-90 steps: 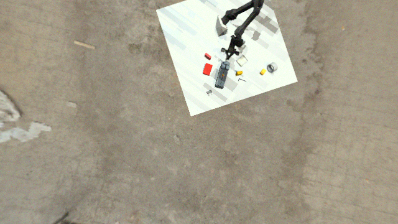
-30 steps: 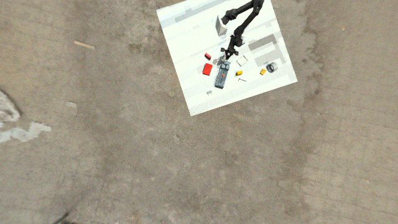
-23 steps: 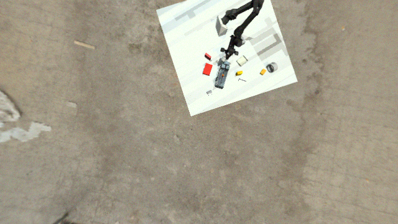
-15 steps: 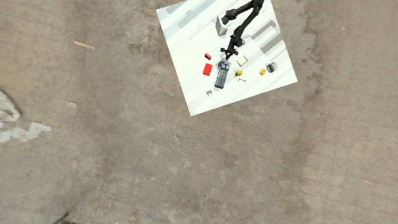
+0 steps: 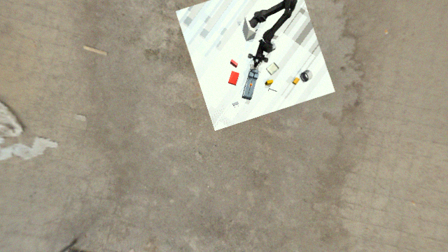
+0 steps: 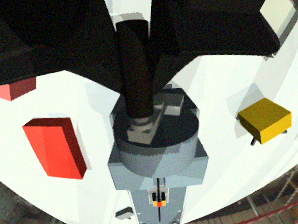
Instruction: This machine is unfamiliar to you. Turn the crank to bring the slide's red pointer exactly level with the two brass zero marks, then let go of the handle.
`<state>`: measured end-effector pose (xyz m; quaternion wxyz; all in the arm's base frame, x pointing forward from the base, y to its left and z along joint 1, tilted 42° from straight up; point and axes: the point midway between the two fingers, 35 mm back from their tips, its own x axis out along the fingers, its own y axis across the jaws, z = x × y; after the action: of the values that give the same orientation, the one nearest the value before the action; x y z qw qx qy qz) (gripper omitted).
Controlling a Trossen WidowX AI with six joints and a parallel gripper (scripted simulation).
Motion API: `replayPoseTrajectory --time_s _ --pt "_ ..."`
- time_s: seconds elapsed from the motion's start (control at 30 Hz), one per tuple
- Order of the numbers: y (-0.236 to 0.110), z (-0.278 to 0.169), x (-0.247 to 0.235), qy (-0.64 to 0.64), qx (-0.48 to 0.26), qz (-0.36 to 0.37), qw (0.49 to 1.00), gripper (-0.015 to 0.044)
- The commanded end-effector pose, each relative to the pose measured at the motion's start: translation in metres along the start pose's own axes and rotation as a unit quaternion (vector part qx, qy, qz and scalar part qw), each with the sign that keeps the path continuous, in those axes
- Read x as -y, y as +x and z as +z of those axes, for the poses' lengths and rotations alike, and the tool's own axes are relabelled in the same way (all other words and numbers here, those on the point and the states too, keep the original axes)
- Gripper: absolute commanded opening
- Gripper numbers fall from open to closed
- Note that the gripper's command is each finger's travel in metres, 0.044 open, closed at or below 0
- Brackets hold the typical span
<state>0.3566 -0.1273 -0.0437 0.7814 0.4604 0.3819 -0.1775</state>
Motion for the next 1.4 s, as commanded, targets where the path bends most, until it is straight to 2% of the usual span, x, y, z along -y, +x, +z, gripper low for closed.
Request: replayPoseTrajectory --time_s 0.0,1.37 --pt "0.0021 -0.0024 0.0087 0.004 -0.001 -0.011 1.0 0.0" --pt "0.0087 -0.0085 0.0165 0.004 -0.001 -0.011 1.0 0.0"
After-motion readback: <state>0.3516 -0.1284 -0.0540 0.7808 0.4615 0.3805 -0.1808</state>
